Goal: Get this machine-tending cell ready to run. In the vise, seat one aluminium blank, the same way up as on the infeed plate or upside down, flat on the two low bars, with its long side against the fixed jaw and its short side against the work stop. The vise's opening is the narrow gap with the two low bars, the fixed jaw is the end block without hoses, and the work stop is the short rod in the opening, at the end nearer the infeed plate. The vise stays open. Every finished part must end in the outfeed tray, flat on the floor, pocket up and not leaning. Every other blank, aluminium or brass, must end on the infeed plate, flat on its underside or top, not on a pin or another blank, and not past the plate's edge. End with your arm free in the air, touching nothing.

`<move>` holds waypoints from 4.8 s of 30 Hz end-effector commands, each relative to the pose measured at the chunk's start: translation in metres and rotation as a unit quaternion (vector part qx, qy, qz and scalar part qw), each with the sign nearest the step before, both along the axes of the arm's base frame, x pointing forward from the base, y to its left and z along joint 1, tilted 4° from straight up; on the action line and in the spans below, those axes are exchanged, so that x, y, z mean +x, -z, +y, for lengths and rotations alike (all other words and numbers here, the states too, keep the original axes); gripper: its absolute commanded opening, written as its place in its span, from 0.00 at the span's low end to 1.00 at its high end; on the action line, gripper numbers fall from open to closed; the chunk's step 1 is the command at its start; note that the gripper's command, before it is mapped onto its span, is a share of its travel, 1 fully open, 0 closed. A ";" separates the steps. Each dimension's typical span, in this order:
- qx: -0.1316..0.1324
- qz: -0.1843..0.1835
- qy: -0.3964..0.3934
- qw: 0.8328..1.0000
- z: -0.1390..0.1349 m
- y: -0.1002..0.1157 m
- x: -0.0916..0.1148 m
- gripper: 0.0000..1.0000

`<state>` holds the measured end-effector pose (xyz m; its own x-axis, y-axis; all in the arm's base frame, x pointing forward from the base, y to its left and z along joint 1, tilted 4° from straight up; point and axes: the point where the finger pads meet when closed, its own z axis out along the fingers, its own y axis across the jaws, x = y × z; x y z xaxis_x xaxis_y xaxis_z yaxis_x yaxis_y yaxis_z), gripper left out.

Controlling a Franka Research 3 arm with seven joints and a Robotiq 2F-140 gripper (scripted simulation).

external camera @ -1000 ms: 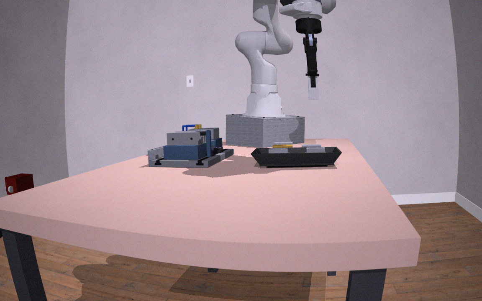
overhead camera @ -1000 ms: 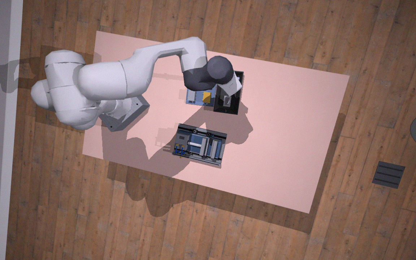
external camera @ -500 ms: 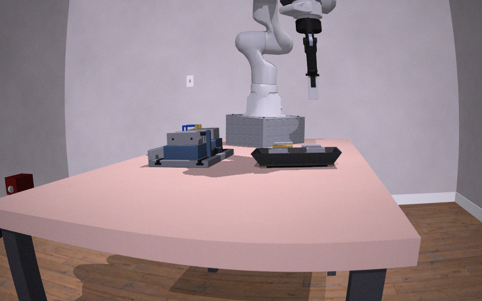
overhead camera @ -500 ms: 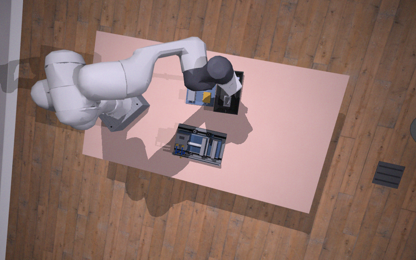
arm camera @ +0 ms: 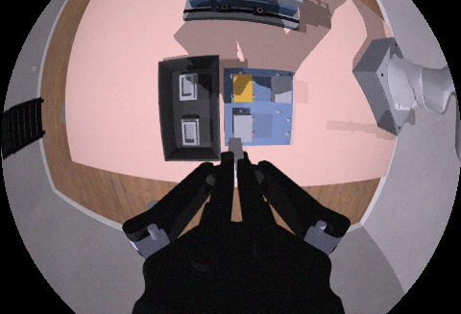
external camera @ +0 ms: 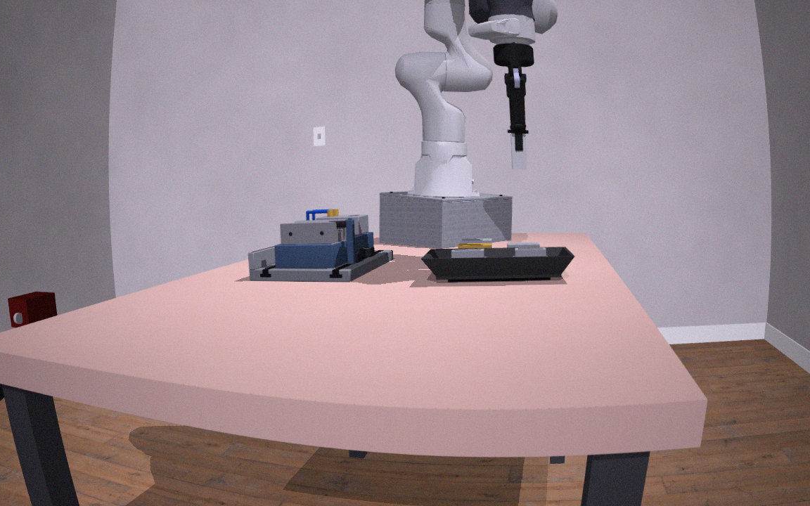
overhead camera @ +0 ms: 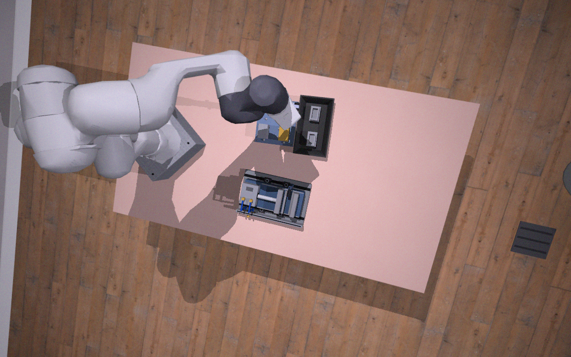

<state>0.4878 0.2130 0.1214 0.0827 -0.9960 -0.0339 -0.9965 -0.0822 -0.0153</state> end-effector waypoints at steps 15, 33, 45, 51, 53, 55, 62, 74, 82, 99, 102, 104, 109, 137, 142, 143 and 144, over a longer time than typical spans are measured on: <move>0.010 -0.016 0.005 1.000 0.001 -0.002 -0.024 0.40; 0.010 -0.016 0.005 1.000 0.001 -0.002 -0.024 0.40; 0.010 -0.016 0.005 1.000 0.001 0.000 -0.024 0.40; 0.010 -0.016 0.005 1.000 0.001 0.010 -0.024 0.40; 0.010 -0.016 0.005 1.000 0.002 0.014 -0.024 0.40; 0.010 -0.016 0.005 1.000 0.002 0.020 -0.023 0.40; 0.010 -0.016 0.005 1.000 0.003 0.038 -0.023 0.40; 0.010 -0.016 0.005 1.000 0.006 0.086 -0.021 0.40; 0.010 -0.016 0.005 1.000 0.007 0.107 -0.020 0.40; 0.010 -0.016 0.005 1.000 0.008 0.131 -0.019 0.40; 0.010 -0.016 0.005 1.000 0.008 0.132 -0.019 0.40; 0.010 -0.016 0.005 1.000 0.008 0.132 -0.019 0.40; 0.010 -0.016 0.005 1.000 0.008 0.132 -0.019 0.40; 0.010 -0.016 0.005 1.000 0.008 0.132 -0.019 0.40; 0.010 -0.016 0.005 1.000 0.008 0.132 -0.019 0.40; 0.010 -0.016 0.005 1.000 0.008 0.132 -0.018 0.40; 0.010 -0.016 0.005 1.000 0.008 0.132 -0.018 0.40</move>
<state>0.4676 0.2209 -0.0106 0.0777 -0.9956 -0.0516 -0.9961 -0.0754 -0.0458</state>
